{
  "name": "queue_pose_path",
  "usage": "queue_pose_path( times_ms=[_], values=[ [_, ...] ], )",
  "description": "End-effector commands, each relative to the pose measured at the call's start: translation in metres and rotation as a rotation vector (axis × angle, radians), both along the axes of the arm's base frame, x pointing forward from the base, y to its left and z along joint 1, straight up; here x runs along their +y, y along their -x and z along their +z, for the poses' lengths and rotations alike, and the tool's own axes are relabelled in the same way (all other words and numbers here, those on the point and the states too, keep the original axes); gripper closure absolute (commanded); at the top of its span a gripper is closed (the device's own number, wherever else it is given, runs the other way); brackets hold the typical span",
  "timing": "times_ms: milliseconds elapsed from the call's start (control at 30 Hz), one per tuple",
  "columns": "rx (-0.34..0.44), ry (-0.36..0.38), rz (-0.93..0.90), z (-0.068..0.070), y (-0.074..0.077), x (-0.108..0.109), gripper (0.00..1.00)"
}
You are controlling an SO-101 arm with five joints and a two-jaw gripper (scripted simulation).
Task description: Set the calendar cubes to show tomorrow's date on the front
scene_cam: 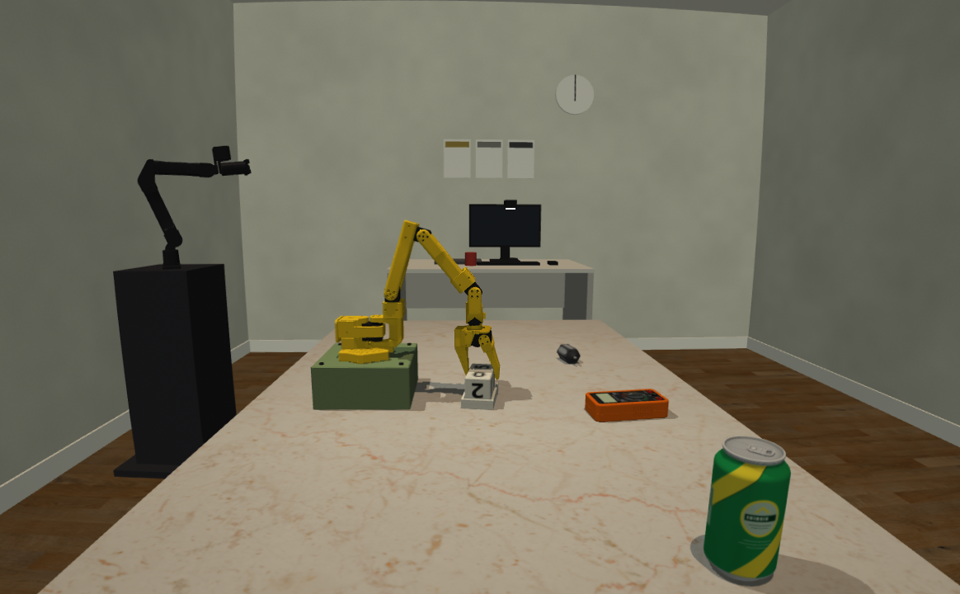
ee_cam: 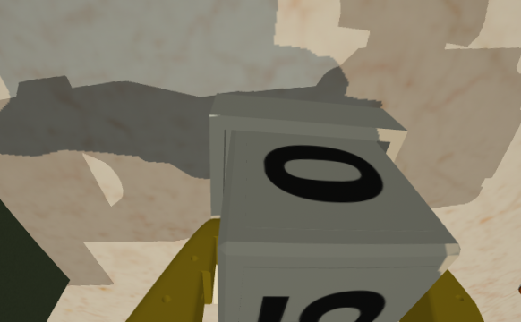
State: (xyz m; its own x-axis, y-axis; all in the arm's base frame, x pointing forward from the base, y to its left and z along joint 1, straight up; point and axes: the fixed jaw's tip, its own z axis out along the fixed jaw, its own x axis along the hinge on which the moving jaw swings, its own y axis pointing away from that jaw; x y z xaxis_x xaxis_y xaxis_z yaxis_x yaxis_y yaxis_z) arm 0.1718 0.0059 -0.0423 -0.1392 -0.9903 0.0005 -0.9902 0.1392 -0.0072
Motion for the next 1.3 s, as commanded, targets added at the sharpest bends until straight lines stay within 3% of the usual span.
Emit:
queue_pose_path(
  times_ms=[0, 1267],
  values=[
    [0.008, -0.002, -0.002, -0.0003, 0.0005, 0.0013, 1.0],
    [0.008, -0.001, -0.002, 0.0072, -0.0019, 0.0012, 1.0]
  ],
)
